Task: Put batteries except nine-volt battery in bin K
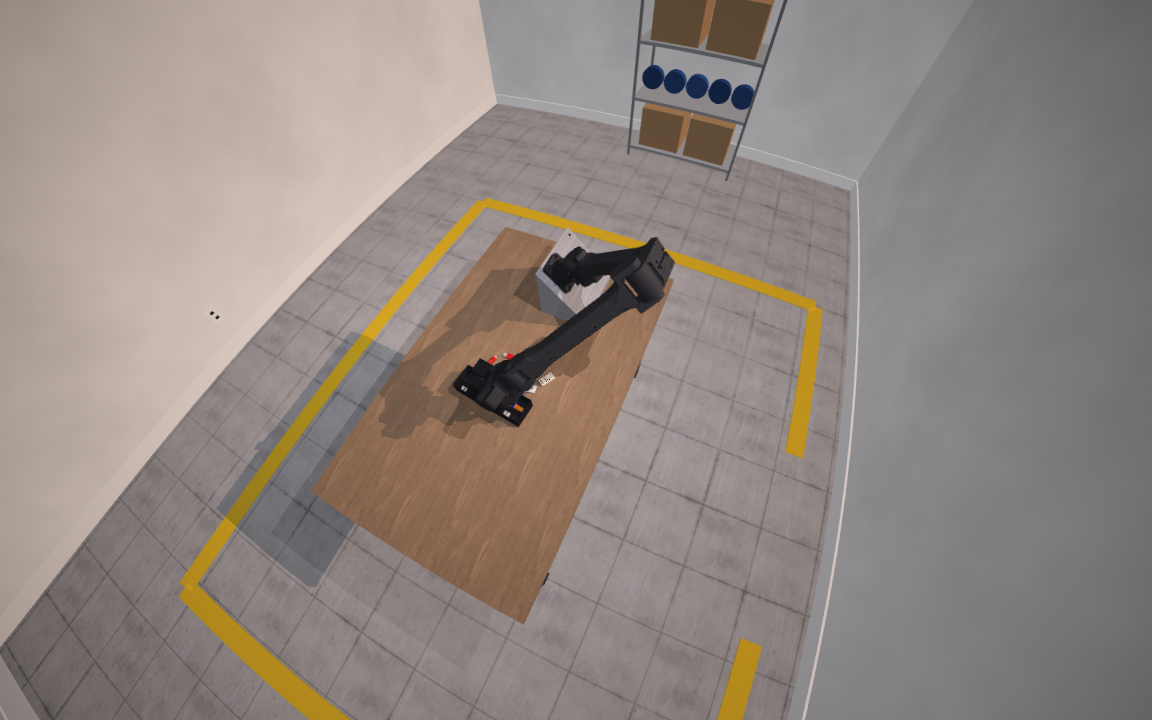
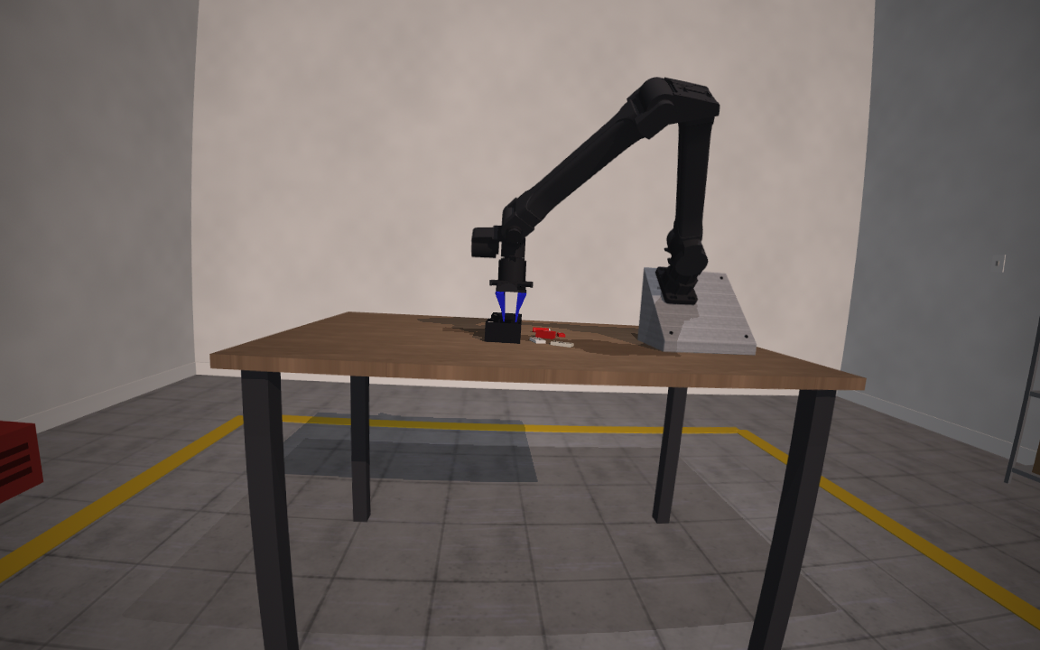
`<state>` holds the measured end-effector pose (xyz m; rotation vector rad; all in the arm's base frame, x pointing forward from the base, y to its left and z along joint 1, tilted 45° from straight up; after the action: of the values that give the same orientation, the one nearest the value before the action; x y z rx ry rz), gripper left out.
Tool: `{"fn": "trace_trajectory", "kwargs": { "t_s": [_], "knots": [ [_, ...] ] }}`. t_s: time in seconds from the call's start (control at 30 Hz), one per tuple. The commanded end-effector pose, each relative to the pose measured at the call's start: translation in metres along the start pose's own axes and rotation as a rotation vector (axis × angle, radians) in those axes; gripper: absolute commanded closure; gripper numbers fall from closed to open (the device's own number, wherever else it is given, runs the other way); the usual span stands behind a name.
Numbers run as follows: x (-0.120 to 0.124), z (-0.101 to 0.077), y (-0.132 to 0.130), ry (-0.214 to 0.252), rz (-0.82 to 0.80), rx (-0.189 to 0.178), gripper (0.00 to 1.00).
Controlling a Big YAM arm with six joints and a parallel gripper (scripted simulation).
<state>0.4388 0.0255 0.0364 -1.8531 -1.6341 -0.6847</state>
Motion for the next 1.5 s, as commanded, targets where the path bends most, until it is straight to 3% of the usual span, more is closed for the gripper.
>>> {"fn": "trace_trajectory", "kwargs": {
  "t_s": [0.0, 0.2, 0.37, 0.43, 0.5, 0.53, 0.67, 0.7, 0.83, 1.1, 1.17, 1.2, 1.27, 1.47],
  "knots": [
    [-0.002, -0.018, 0.019, 0.0, -0.018, -0.048, 0.73],
    [0.006, -0.05, 0.02, -0.002, -0.036, -0.066, 0.73],
    [-0.004, -0.04, 0.02, -0.001, -0.012, -0.042, 0.73],
    [0.008, -0.029, 0.02, -0.003, -0.043, -0.022, 0.73],
    [0.012, -0.039, 0.021, -0.003, -0.056, -0.048, 0.73],
    [-0.001, -0.037, 0.022, -0.002, -0.023, -0.04, 0.73],
    [0.006, -0.045, 0.023, -0.002, -0.041, -0.06, 0.73],
    [-0.018, -0.033, 0.006, -0.003, -0.054, -0.033, 0.73],
    [-0.047, -0.033, -0.013, -0.003, -0.237, -0.015, 0.73],
    [-0.103, -0.035, -0.045, -0.008, -0.394, -0.009, 0.73],
    [-0.103, -0.035, -0.045, -0.008, -0.394, -0.009, 0.73],
    [-0.108, -0.043, -0.031, -0.015, -0.424, -0.016, 0.73],
    [-0.125, -0.036, -0.053, -0.013, -0.452, -0.007, 0.73],
    [-0.165, -0.037, -0.08, -0.027, -0.589, 0.002, 0.73]
  ]
}}
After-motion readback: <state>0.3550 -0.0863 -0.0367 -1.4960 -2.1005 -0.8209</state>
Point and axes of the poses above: the point where the finger pads meet when closed, its own z axis out along the fingers, its own y axis across the jaws, x = y × z, the point moved 10 cm from there along -z, back along the fingers, and after that the axes turned 1 degree about z, right-handed, at the moved point
